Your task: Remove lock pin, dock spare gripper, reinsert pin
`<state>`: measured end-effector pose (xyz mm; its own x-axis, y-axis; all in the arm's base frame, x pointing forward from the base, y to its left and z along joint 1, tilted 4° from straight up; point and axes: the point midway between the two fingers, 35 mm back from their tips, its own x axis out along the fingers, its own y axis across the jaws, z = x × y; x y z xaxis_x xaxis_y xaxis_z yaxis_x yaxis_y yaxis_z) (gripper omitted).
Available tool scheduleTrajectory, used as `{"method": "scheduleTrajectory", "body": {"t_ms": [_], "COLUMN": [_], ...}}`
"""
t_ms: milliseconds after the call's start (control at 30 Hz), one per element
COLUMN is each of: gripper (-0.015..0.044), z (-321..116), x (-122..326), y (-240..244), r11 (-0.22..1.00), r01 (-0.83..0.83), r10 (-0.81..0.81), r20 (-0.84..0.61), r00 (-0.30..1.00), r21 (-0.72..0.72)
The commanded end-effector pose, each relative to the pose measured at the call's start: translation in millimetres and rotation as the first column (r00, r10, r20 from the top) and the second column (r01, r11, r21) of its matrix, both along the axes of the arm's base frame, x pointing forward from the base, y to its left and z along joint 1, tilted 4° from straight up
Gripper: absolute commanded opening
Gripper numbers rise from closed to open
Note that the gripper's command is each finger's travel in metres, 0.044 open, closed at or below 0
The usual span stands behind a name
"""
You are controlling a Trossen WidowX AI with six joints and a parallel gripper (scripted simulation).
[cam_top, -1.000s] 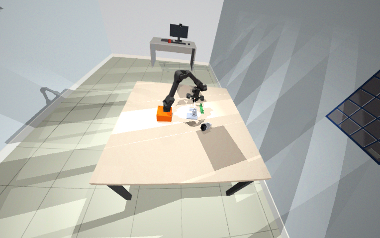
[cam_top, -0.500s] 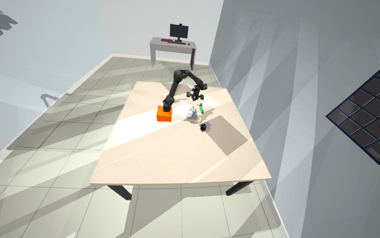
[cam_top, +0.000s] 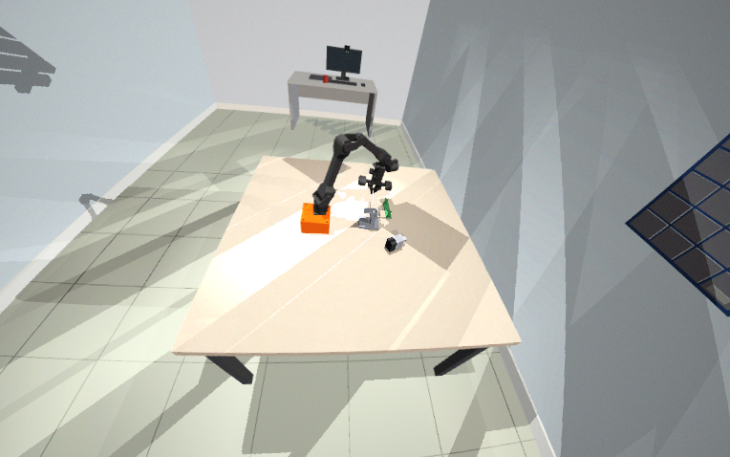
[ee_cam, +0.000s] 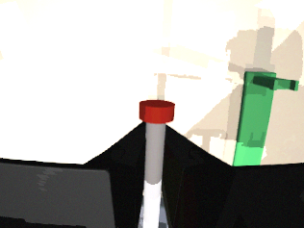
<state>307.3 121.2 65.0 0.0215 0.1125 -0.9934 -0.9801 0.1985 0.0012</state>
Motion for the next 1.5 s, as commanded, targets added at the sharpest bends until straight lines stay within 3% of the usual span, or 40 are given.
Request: {"method": "scheduleTrajectory", "body": {"t_ms": [0,1467], "gripper": [0.0000,0.0000], "z": [3.1,16.8], "x": [9.3,107.0], "y": [3.9,48.2], "r11": [1.000,0.998], "r01": [-0.005,-0.059], "r10": [0.005,0.059], "r20": [0.002,0.011], "r00": [1.000,0.998], "r21": [0.001,0.000]}}
